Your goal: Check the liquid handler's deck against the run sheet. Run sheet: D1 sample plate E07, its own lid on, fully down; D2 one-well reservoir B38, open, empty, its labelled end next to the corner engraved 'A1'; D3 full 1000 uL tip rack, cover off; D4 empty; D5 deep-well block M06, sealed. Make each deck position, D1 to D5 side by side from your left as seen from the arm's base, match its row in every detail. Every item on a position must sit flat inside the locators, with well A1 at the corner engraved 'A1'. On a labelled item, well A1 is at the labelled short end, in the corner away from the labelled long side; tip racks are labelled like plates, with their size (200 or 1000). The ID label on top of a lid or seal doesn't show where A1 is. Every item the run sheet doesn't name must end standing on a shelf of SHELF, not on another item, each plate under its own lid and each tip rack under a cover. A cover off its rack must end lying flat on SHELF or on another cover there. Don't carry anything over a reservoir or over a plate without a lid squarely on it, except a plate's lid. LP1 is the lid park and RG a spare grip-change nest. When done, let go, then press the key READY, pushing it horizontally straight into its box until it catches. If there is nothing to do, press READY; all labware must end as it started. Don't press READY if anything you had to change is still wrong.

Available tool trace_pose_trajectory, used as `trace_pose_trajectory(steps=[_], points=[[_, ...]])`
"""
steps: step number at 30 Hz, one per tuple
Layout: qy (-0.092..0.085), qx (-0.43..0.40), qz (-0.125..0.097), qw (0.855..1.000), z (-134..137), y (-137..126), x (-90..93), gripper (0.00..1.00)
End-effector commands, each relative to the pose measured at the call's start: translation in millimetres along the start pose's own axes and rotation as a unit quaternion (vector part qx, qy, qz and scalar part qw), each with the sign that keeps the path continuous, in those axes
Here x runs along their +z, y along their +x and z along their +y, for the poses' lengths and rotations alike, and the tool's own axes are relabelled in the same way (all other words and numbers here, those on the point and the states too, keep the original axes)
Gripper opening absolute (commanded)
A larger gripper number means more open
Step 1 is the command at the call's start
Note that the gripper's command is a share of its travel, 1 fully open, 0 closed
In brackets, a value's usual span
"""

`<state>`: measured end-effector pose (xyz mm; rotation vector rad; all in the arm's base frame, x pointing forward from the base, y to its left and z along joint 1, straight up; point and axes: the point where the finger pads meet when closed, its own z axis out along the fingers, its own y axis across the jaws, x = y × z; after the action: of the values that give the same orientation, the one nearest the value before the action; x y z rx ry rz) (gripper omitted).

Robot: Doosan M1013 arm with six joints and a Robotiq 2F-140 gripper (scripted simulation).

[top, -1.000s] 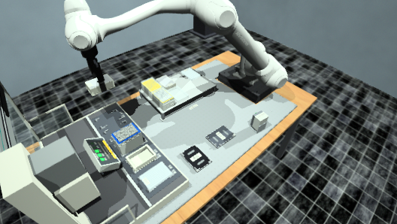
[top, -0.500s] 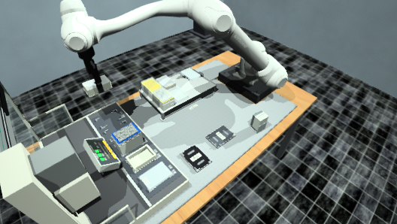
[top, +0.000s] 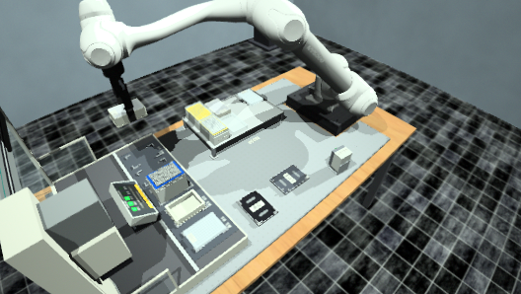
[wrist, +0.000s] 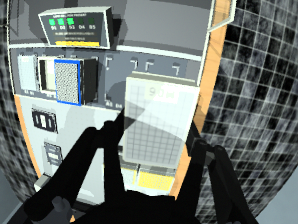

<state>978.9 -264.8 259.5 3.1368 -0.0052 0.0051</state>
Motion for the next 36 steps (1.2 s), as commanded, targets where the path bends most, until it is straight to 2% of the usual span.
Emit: trace_pose_trajectory(steps=[1, 27, 36], points=[[0.0, 0.0, 0.001, 1.0, 0.0, 0.1, -1.9, 0.1], [0.0, 0.0, 0.001, 1.0, -0.1, 0.0, -1.9, 0.1], [0.0, 0.0, 0.001, 1.0, 0.0, 0.1, 13.1, 0.1]])
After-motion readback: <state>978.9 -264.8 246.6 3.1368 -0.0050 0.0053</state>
